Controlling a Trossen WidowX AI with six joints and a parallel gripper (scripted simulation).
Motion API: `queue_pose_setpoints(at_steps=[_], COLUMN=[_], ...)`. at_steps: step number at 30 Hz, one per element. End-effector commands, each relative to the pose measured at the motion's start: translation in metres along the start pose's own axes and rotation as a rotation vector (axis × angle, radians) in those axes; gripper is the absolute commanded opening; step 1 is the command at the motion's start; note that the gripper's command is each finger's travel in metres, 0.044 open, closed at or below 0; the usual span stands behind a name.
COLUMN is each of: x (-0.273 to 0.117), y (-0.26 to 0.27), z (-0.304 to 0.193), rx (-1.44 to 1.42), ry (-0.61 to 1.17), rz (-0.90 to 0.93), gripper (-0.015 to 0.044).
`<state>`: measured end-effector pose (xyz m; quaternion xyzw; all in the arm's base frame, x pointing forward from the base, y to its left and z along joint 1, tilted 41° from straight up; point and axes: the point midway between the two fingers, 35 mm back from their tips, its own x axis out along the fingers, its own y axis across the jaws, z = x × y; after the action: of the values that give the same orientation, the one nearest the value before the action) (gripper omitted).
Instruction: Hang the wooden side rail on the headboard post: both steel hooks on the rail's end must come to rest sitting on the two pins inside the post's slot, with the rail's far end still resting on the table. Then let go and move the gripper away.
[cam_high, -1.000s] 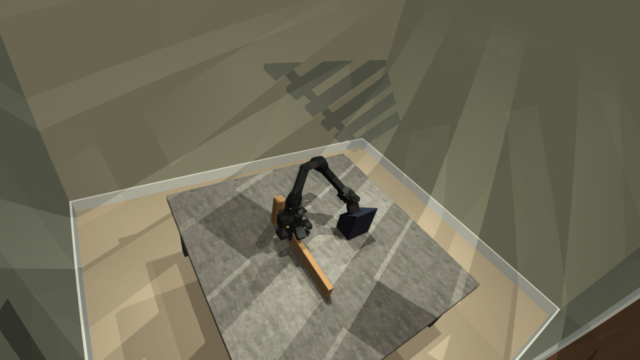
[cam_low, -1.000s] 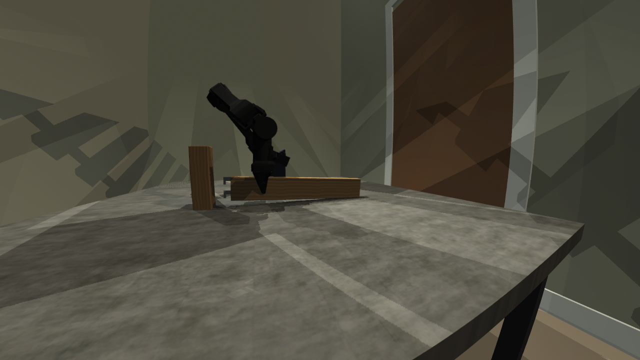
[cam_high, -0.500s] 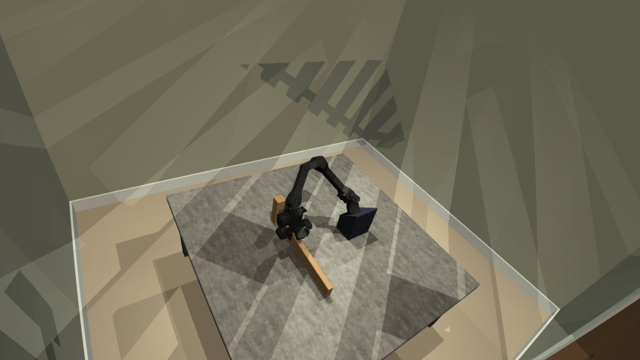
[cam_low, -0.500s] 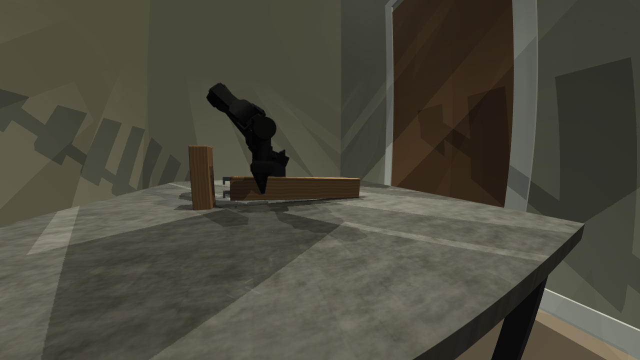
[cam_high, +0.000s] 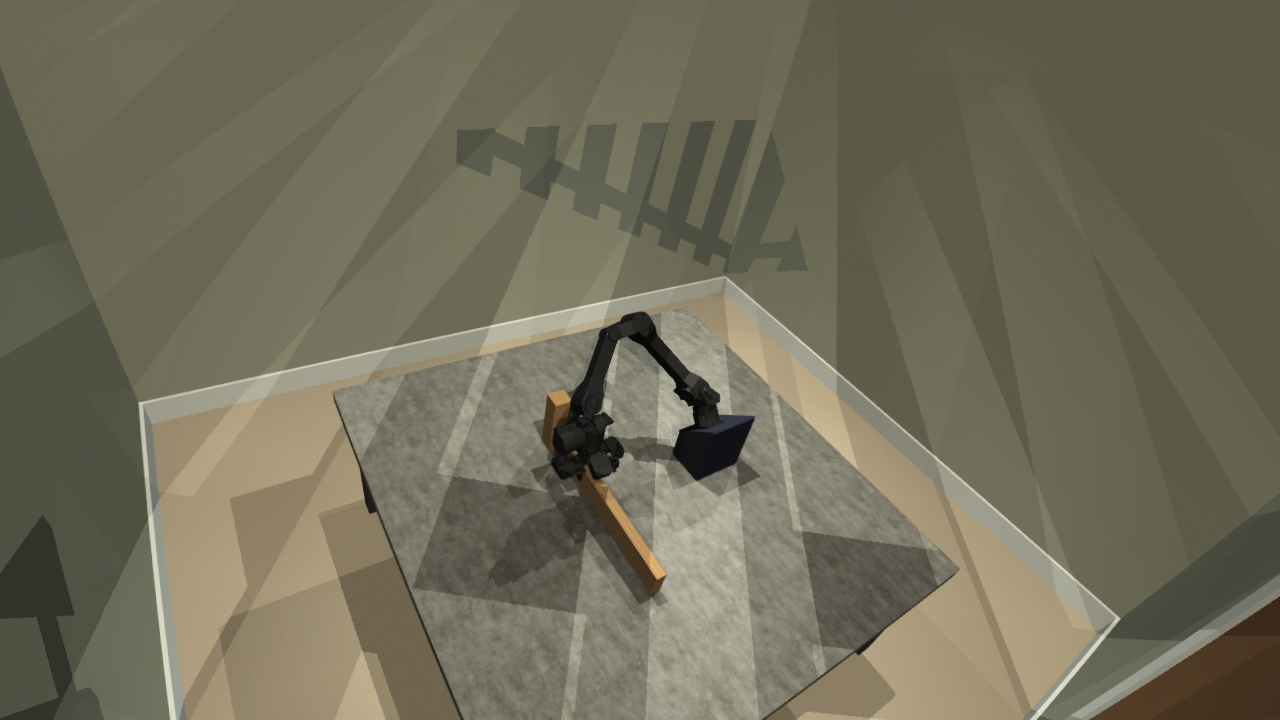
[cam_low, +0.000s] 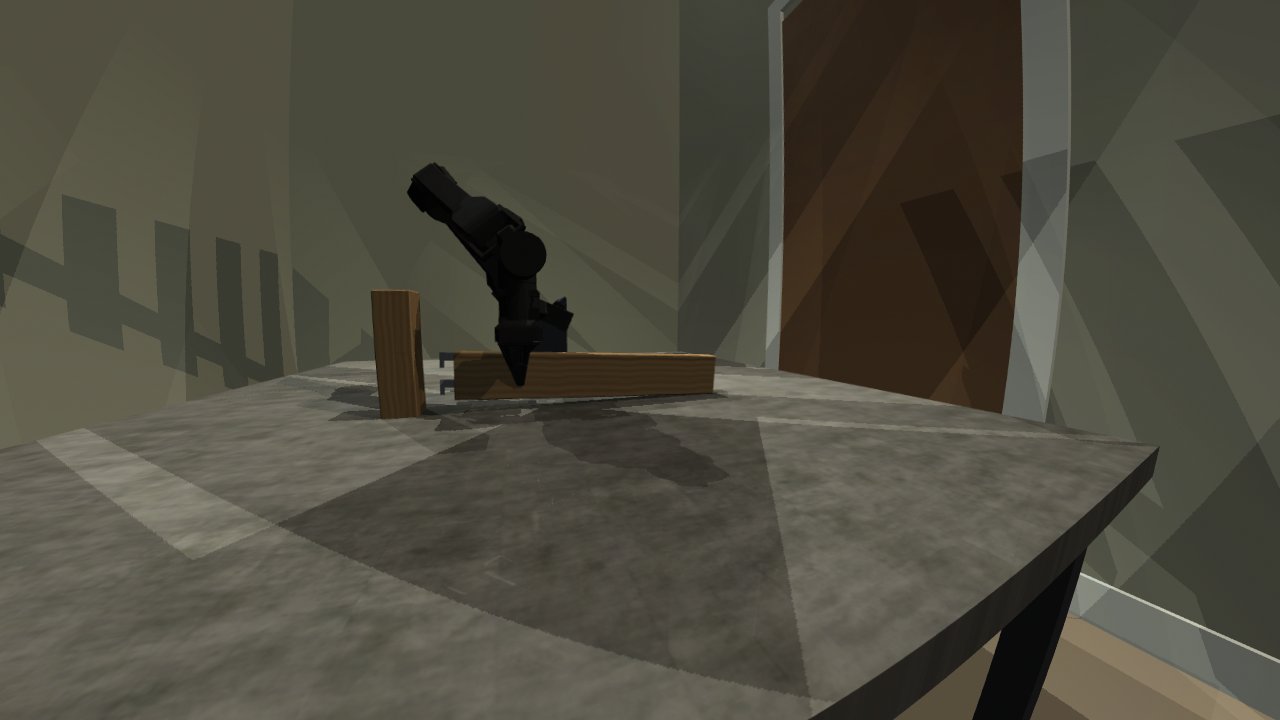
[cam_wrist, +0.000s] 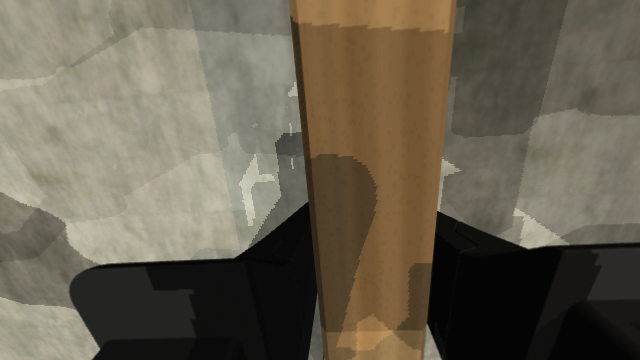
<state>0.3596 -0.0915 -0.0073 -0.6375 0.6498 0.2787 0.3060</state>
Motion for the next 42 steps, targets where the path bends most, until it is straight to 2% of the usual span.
queue_pose_setpoints(at_steps=[1,42], x=[-0.0026,-0.0024], y=[-0.0016,-0.0009], z=[-0.0018,-0.0063], rx=[-0.001,-0.001], ry=[0.000,0.001], rz=[-0.006,-0.006], gripper=[0.0000,0.0000])
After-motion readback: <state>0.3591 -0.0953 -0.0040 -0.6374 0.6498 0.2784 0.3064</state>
